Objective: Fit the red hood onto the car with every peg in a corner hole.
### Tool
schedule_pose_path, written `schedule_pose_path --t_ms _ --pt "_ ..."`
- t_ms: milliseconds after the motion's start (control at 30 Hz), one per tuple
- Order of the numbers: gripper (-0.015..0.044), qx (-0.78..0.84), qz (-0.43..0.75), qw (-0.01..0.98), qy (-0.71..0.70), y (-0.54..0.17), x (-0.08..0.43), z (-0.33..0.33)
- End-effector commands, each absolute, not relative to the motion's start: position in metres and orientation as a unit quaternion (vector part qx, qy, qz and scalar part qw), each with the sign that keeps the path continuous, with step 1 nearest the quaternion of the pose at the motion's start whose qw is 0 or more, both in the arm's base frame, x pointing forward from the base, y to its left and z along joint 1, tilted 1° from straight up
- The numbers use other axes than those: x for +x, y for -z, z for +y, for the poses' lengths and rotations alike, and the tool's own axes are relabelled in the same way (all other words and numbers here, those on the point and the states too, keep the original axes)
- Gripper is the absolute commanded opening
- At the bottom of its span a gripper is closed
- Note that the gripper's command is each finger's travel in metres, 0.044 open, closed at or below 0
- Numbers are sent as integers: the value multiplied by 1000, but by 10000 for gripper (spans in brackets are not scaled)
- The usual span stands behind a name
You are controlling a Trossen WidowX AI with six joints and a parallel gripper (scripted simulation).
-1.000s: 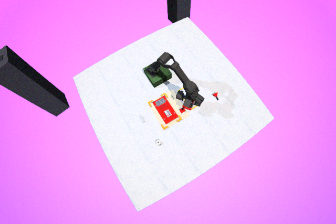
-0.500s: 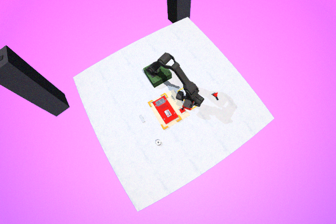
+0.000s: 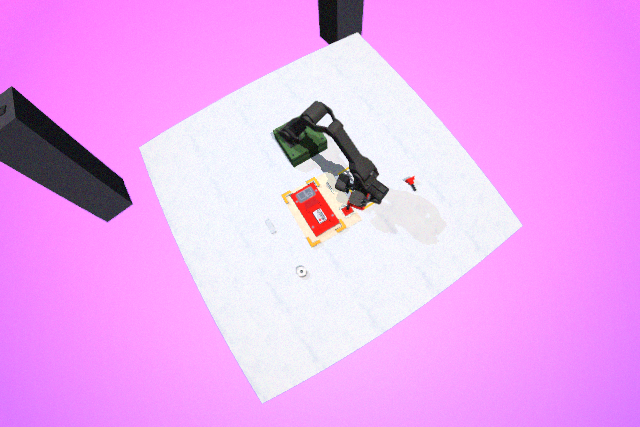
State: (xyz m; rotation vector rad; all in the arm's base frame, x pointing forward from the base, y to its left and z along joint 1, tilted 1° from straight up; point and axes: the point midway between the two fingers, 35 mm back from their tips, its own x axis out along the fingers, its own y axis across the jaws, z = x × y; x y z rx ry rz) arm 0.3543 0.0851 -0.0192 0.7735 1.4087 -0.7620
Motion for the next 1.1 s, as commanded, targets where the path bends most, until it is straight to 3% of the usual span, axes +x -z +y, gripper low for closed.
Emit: schedule_pose_path --t_ms 0,67,133,533,900,1067 --pt "440 336 616 631 331 22 354 85" --pt "440 336 616 631 331 23 354 85" --pt "387 338 615 630 333 21 354 85" --pt "307 338 615 630 333 21 354 85" --pt "19 338 615 630 332 1 354 85" --pt "0 338 615 630 332 -18 354 86"
